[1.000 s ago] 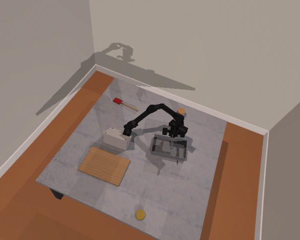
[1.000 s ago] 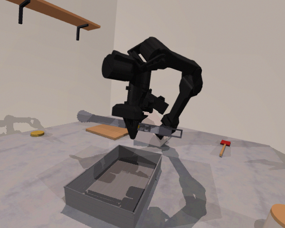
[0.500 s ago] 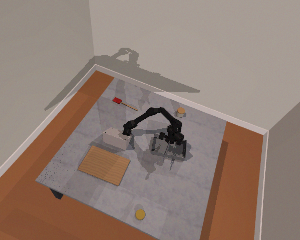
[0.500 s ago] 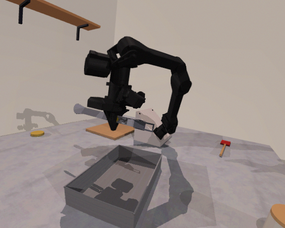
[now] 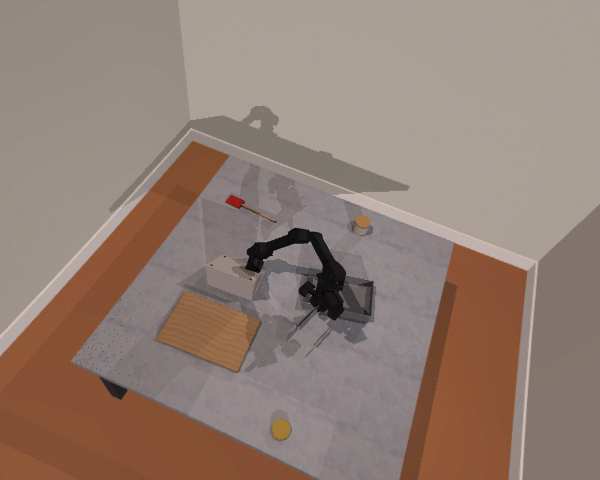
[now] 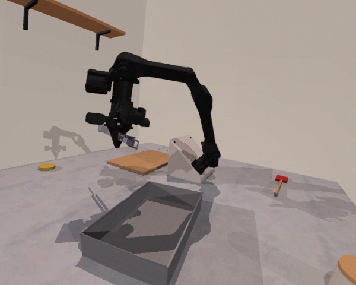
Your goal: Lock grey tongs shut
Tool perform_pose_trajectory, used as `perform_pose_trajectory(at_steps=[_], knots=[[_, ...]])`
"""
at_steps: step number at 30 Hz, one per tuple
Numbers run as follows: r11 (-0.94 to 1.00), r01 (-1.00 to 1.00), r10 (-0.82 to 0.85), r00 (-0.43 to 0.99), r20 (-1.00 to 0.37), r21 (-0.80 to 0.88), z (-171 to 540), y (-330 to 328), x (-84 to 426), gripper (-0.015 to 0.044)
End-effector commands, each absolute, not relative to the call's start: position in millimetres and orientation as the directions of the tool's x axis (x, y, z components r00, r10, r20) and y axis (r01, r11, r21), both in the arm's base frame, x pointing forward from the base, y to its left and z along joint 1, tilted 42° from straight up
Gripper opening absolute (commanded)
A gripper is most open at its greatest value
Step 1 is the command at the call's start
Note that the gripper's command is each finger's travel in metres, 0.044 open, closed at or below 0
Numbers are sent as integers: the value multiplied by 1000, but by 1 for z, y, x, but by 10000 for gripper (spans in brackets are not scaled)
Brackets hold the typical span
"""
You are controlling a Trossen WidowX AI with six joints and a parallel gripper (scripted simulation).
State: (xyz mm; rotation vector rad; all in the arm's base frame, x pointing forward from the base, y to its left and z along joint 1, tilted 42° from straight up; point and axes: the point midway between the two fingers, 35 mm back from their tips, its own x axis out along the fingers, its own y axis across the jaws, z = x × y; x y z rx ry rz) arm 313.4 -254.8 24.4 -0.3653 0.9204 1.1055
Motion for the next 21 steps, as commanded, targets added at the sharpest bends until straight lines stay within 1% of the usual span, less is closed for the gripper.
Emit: perform_pose_trajectory(at_steps=[1,12,18,21], knots=[[493,-838,602,136,-786,233,4,-276,293,-150],[606,-688,634,115,-765,399,-55,-319,223,-150],[618,-669,635,114,-764,414,-59,-323,215,-150],[645,-628,630,113,-769,436,-62,-329,200,-150]])
